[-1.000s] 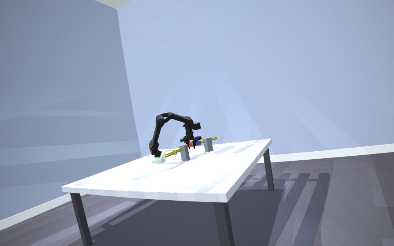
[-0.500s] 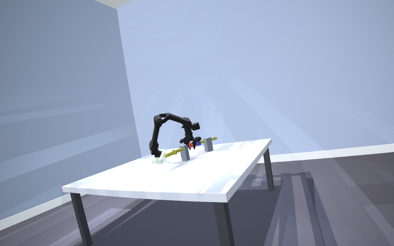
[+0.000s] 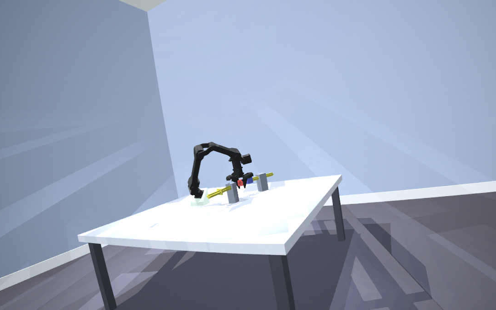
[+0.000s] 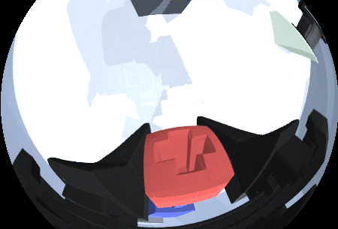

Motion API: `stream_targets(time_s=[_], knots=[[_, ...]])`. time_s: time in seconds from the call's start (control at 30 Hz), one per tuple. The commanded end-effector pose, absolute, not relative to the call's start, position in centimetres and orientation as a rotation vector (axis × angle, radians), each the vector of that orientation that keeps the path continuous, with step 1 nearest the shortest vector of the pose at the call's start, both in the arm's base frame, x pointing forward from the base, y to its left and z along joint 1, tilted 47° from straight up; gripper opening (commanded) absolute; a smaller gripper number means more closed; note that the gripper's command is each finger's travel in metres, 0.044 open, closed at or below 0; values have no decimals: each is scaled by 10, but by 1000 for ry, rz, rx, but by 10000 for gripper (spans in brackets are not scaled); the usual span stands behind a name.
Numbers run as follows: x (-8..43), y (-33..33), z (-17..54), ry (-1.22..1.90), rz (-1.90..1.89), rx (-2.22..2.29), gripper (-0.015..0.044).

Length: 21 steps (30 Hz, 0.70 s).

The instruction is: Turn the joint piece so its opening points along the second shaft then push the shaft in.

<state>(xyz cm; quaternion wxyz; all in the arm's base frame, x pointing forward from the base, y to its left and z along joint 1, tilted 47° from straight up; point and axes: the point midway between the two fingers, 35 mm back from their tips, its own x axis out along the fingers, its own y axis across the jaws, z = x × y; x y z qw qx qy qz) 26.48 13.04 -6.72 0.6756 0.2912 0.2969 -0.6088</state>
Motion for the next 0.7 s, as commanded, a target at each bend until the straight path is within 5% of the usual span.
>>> stream_targets(time_s=[0.0,0.23,0.67], knots=[[265,130,-67,666,-1370,655,252],[265,130,-67,666,-1370,655,436],[264,134,-65,632,-1388,619,440]])
